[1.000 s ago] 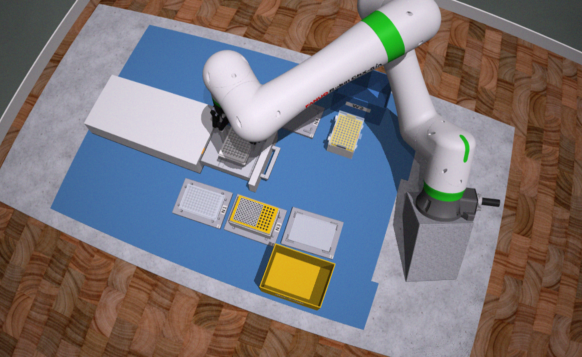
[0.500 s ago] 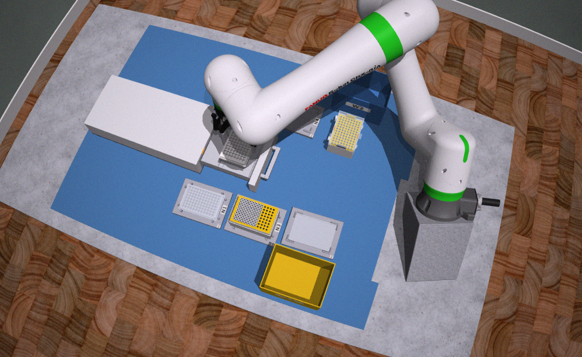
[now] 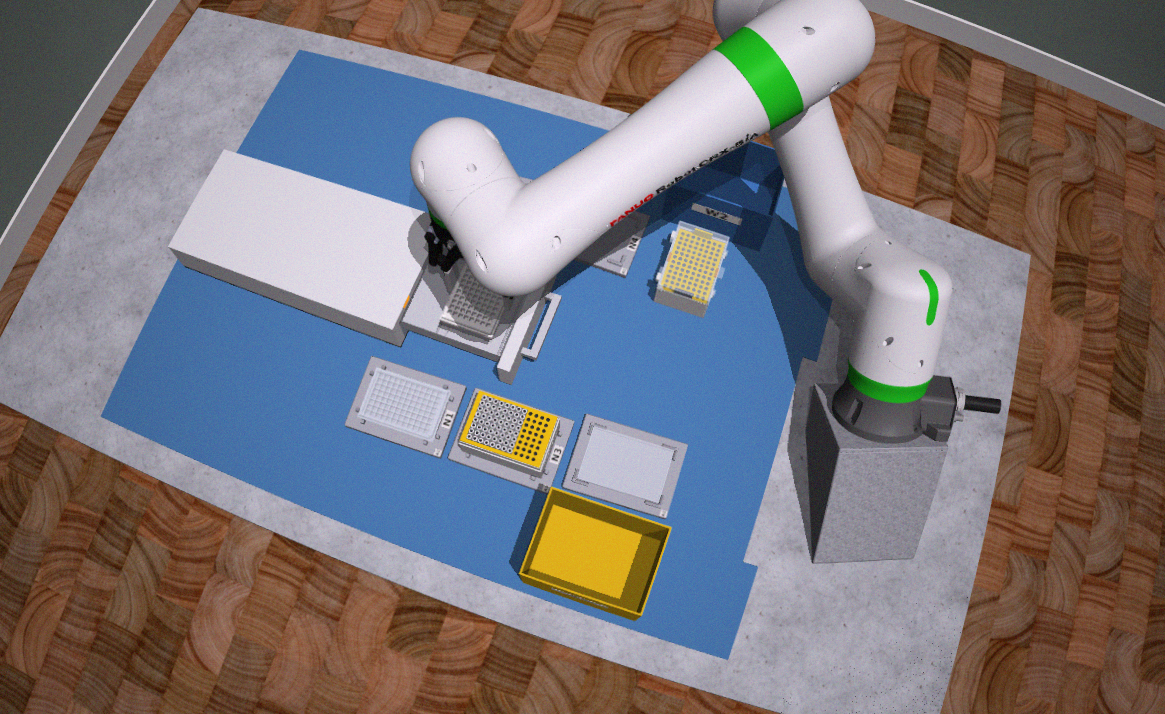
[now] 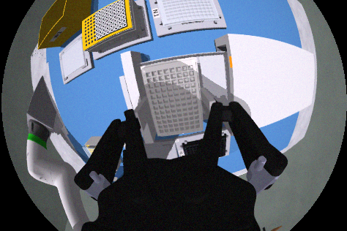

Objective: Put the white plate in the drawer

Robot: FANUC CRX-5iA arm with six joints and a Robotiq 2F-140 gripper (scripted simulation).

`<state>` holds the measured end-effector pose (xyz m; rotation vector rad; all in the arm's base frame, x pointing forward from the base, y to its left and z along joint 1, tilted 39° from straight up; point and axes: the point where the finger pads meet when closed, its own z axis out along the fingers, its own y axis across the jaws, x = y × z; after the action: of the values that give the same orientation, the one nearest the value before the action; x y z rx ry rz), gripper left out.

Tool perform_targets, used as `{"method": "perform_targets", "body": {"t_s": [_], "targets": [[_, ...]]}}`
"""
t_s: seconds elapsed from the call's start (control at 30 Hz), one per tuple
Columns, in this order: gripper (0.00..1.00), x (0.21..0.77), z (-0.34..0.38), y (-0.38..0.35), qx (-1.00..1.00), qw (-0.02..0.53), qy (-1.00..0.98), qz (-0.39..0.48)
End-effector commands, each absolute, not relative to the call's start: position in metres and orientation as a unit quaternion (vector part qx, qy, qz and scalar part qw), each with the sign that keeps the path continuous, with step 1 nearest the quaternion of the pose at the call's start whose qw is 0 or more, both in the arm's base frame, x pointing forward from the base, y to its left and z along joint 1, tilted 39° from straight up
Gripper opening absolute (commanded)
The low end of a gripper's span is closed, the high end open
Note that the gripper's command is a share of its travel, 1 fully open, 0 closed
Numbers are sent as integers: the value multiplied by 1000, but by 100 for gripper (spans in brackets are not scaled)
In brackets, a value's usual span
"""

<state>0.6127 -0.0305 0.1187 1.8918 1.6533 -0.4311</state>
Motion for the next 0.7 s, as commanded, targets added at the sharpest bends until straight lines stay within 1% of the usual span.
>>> {"method": "perform_targets", "body": {"t_s": [0.0,0.67], "targets": [[0,614,115,-34,710,292,620,-162],[0,617,97,-48,710,292,620,-162]]}}
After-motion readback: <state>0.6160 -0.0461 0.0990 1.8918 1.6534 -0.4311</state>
